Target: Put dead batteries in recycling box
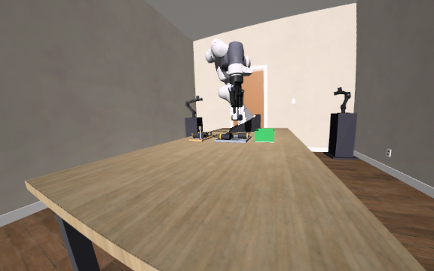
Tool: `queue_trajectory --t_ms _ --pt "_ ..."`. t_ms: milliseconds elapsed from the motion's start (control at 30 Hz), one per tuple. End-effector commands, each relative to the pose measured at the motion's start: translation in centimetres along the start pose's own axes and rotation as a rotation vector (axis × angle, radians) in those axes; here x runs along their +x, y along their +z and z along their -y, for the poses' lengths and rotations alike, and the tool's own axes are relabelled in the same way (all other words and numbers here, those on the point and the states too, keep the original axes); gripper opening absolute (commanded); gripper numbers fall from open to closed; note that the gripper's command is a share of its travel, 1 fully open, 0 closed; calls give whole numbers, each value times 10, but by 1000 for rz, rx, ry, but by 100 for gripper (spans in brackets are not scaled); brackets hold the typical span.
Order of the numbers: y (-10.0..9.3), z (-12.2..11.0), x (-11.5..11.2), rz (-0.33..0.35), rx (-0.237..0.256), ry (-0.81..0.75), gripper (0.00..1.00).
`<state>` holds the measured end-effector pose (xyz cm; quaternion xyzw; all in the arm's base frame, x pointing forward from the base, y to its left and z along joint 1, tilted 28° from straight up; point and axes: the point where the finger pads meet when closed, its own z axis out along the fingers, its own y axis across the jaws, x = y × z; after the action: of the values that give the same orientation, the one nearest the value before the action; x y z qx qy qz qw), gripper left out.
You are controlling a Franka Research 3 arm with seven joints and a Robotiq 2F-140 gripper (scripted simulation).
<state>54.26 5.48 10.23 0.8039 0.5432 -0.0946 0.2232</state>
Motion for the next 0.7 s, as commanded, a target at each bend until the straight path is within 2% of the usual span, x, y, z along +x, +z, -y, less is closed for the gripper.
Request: queue_trajectory --t_ms 0,433,500,667 --pt "-1 0 3 -8 1 400 16" --pt "-1 0 3 -7 5 1324 16" --pt "-1 0 3 -7 5 1324 16" --pt "-1 0 3 -6 6 1676 16"
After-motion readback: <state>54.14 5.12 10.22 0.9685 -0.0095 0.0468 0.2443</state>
